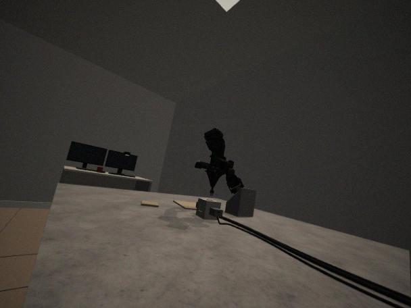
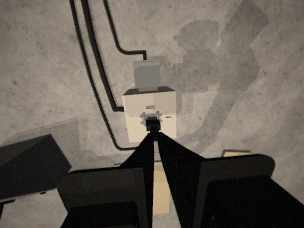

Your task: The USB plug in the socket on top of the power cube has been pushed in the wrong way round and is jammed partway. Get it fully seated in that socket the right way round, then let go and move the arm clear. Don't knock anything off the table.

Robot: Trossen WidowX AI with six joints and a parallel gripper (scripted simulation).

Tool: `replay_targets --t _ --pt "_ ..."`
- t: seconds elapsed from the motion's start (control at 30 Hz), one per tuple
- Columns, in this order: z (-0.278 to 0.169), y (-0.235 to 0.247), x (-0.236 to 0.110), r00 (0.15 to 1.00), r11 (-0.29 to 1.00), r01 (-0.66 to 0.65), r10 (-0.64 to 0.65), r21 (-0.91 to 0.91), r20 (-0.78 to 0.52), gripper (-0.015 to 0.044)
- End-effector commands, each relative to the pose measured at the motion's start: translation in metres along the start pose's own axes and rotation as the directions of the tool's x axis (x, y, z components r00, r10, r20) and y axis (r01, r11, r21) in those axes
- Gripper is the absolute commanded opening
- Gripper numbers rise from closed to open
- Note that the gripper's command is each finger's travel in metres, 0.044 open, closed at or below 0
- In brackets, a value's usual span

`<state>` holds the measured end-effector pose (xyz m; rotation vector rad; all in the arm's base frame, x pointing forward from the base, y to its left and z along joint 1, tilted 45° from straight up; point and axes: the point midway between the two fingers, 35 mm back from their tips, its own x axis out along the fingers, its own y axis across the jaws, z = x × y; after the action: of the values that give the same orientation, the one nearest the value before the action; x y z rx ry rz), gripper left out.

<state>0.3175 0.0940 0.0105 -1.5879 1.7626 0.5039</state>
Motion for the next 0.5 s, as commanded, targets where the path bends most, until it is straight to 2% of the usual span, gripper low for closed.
replay_targets --t 0.0,0.47 --pt "0.0001 0.0001 0.0002 1.0 0.997 0.0 0.0 -0.078 0.001 0.0" --pt "0.0 -0.0002 0.0003 1.0 0.998 0.001 -0.001 -0.069 0.0 0.0"
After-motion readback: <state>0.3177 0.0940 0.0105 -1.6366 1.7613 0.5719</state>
